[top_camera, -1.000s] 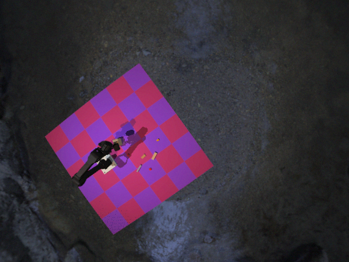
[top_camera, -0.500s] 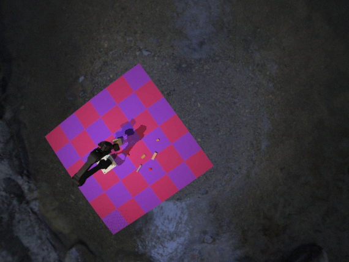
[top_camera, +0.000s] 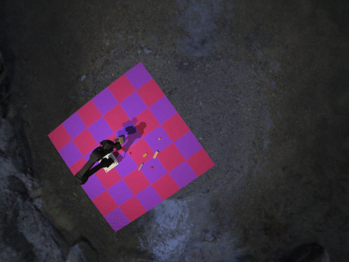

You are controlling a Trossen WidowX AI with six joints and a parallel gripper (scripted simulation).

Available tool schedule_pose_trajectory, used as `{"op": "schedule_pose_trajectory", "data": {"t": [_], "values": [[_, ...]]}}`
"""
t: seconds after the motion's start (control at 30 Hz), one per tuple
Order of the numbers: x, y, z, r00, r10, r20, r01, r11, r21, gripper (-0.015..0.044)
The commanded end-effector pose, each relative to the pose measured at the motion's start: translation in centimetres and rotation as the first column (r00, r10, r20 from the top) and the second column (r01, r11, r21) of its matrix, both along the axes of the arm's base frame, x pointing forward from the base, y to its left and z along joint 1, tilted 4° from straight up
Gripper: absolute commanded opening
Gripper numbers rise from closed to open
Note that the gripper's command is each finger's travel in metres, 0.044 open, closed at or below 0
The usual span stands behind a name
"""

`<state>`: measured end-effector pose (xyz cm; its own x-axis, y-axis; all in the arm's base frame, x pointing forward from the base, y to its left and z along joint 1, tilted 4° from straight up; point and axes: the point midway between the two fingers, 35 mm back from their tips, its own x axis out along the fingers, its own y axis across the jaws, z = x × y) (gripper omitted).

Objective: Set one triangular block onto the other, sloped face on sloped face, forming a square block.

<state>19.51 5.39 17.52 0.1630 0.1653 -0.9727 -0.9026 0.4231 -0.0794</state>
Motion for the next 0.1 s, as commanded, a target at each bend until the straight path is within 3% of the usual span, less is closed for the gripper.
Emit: {"op": "schedule_pose_trajectory", "data": {"t": [0.0, 0.07], "values": [[0.03, 0.01, -0.03, 1.0, -0.001, 0.001, 0.001, 1.0, 0.0, 0.044], [0.03, 0.01, -0.03, 1.0, -0.001, 0.001, 0.001, 1.0, 0.0, 0.044]]}}
